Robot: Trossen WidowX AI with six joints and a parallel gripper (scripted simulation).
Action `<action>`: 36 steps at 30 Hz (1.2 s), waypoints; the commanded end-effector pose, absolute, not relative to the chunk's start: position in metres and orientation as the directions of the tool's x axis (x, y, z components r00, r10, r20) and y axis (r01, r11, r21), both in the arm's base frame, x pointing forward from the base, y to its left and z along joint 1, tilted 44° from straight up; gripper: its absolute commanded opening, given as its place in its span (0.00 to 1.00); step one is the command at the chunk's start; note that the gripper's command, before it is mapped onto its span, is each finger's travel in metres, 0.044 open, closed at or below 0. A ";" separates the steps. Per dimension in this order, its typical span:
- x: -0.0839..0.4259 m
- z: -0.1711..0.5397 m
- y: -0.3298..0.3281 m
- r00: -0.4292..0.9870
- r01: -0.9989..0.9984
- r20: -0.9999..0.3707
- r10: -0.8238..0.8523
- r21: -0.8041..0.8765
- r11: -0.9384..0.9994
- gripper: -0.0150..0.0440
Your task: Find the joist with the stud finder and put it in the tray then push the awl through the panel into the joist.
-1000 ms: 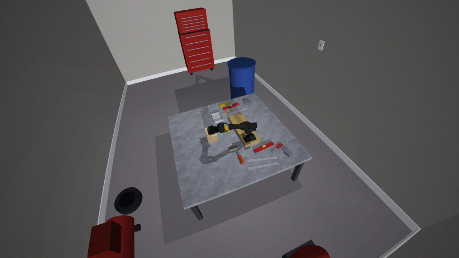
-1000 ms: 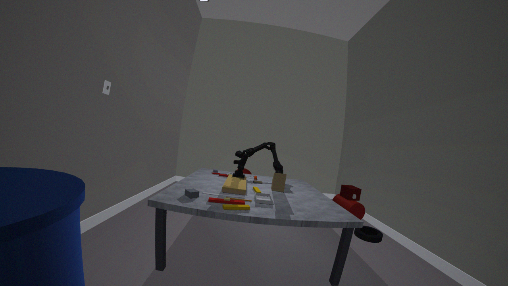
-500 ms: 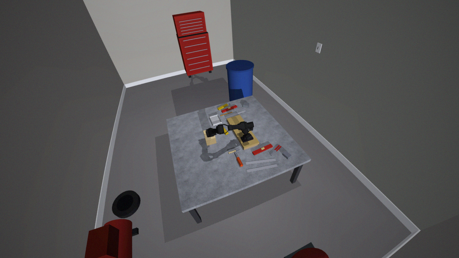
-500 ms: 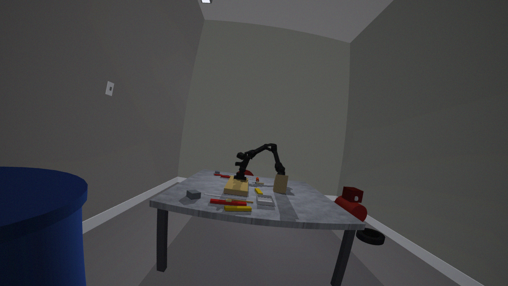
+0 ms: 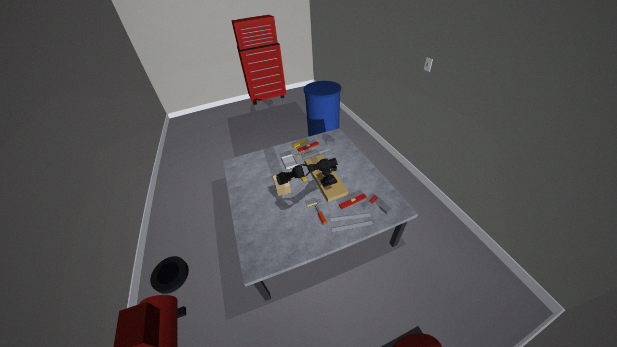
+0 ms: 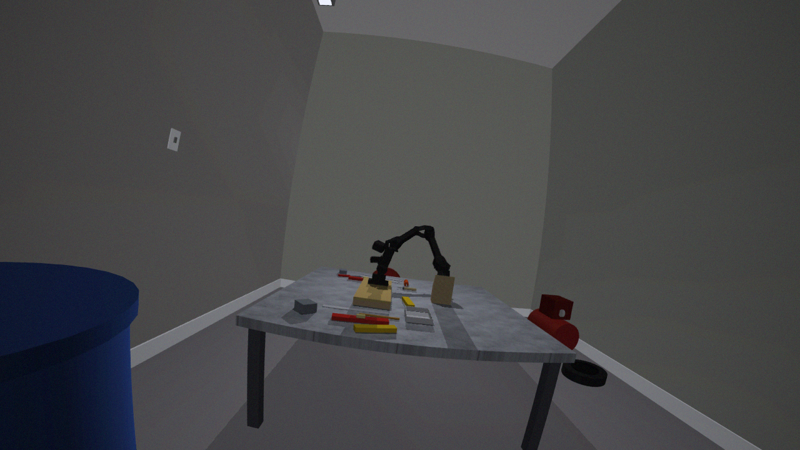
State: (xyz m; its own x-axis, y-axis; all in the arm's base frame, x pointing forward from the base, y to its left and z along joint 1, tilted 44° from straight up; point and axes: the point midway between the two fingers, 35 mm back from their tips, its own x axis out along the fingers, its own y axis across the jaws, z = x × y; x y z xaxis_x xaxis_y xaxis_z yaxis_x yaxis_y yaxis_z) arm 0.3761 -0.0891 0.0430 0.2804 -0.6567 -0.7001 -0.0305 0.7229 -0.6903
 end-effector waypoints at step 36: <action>0.369 -0.067 0.026 0.278 -0.031 -0.704 -0.653 -0.686 0.727 0.25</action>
